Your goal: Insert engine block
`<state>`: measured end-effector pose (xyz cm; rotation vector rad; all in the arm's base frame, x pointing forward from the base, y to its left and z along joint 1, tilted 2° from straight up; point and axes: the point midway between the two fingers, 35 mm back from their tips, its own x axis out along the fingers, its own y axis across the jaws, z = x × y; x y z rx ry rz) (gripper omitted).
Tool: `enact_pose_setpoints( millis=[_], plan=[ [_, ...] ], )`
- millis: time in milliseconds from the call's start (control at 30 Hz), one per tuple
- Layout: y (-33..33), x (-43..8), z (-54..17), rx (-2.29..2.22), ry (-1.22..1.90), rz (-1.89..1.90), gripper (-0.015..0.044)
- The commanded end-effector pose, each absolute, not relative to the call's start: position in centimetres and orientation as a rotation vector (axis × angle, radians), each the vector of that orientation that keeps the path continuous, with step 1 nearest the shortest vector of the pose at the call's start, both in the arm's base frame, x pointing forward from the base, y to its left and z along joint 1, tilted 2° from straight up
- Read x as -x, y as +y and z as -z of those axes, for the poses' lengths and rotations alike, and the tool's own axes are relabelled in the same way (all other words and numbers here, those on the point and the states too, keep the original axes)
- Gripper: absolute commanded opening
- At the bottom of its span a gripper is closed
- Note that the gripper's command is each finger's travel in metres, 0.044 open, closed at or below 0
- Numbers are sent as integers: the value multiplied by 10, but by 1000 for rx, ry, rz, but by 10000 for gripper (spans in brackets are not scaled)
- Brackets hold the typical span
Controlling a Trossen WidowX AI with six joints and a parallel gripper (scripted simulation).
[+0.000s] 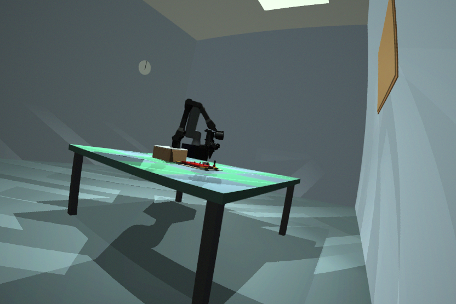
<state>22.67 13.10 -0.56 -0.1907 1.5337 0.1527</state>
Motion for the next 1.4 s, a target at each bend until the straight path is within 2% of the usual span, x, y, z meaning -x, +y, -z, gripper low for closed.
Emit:
enact_pose_setpoints(
  millis=[0,933,1200,1367],
  plan=[
    [128,-224,16,203,1546,-149,440],
    [127,-225,55,203,1546,-149,440],
    [127,-225,55,203,1546,-149,230],
    [127,-225,55,203,1546,-149,197]
  ],
)
